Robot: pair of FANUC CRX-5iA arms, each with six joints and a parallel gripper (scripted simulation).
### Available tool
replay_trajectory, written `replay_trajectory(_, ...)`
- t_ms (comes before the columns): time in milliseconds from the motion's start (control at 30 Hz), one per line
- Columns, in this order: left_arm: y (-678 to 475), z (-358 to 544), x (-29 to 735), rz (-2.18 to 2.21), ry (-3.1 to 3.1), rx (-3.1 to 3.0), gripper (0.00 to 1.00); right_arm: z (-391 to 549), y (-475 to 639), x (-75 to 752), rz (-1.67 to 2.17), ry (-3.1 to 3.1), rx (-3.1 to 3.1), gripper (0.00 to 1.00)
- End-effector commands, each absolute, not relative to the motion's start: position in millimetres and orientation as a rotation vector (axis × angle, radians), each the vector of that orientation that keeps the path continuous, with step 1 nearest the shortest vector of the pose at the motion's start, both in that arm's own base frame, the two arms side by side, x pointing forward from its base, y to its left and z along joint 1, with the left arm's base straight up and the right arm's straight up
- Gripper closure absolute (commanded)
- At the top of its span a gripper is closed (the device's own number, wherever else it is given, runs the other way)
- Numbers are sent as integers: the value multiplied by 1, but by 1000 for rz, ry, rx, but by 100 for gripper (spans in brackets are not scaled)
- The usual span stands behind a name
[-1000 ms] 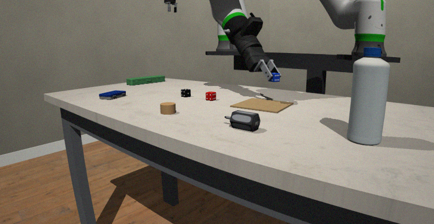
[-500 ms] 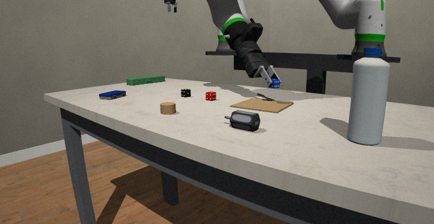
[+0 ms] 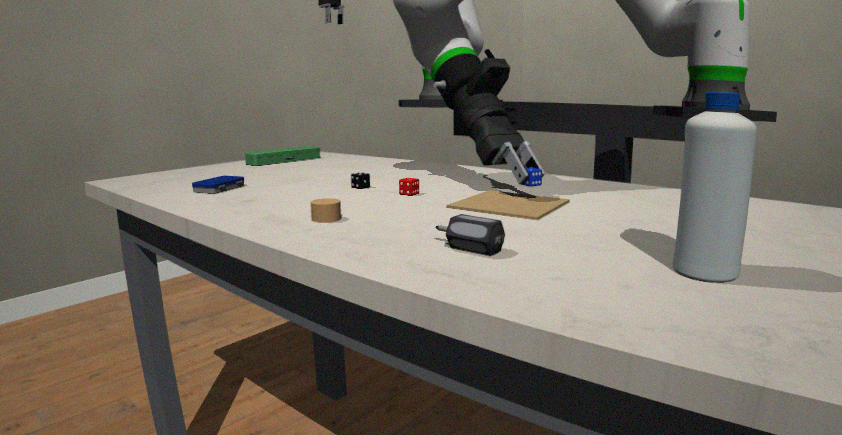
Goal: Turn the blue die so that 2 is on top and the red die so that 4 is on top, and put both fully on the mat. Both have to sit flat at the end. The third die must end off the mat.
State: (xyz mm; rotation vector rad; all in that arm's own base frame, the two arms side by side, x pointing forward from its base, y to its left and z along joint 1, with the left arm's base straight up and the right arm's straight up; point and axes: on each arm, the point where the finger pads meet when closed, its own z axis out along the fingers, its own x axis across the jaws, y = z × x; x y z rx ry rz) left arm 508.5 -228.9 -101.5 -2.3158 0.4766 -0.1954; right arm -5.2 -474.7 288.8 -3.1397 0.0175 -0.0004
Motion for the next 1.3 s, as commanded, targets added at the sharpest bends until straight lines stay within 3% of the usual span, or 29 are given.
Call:
replay_trajectory(0, -229, -105, 509, -197, 476, -2317, 51, 290, -475, -5, 0, 18, -3142, 0)
replay_trajectory(1267, -229, -118, 509, -197, 476, -2317, 51, 290, -475, -5, 0, 18, -3142, 0)
